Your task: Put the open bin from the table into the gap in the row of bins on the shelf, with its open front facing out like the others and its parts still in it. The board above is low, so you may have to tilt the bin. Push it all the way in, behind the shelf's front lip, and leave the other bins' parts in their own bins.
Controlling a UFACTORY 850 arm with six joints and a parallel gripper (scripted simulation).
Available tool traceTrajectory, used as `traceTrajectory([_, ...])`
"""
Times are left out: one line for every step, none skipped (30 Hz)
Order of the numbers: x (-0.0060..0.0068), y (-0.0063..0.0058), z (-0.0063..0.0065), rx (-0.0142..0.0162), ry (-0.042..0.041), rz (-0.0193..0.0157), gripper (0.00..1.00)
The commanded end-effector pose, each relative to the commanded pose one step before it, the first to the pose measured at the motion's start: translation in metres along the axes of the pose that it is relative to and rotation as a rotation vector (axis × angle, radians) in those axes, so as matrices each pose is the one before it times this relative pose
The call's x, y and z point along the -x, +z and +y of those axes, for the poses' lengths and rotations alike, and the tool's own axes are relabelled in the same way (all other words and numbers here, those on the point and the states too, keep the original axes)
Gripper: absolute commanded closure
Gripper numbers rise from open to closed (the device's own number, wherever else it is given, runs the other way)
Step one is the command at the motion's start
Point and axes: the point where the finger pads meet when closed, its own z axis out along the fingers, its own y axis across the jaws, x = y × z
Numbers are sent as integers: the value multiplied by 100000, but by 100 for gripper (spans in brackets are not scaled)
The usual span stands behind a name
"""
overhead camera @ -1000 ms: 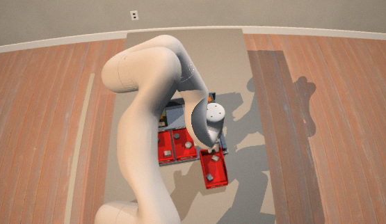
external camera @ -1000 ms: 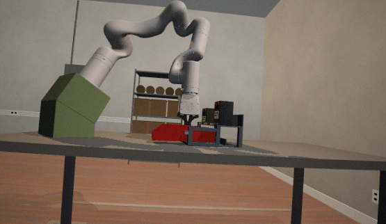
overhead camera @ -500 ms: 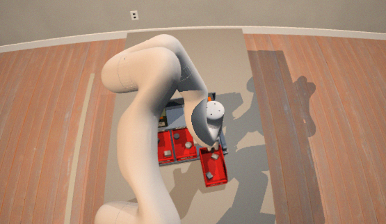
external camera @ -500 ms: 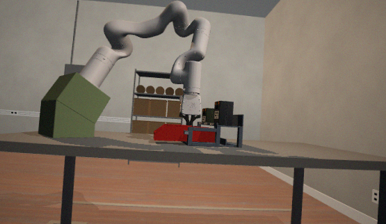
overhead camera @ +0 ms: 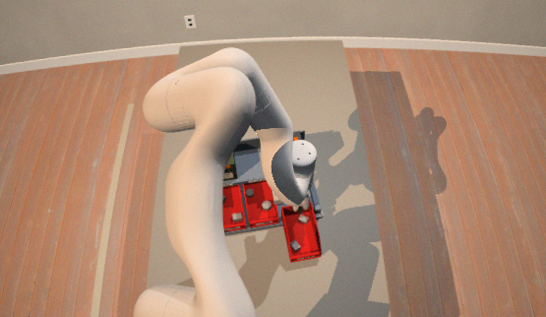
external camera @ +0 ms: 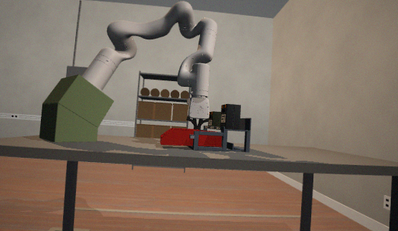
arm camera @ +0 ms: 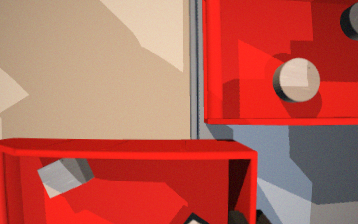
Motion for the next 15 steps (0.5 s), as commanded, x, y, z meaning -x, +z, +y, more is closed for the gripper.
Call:
traceTrajectory([38,-43,174,3,49,-23,100])
traceTrajectory([0,0,0,0,0,0,100])
traceTrajectory([0,0,0,0,0,0,100])
traceTrajectory([0,0,0,0,0,0,100])
traceTrajectory([0,0,0,0,0,0,100])
traceTrajectory([0,0,0,0,0,0,100])
traceTrajectory([0,0,0,0,0,0,100])
traceTrajectory([0,0,0,0,0,0,100])
traceTrajectory([0,0,0,0,0,0,100])
traceTrajectory([0,60,-61,596,9,-2,100])
traceTrajectory([0,59,-53,600,0,0,100])
traceTrajectory([0,58,-54,600,0,0,100])
traceTrajectory([0,58,-54,600,0,0,100])
traceTrajectory([0,58,-54,600,0,0,100])
traceTrajectory([0,0,0,0,0,0,100])
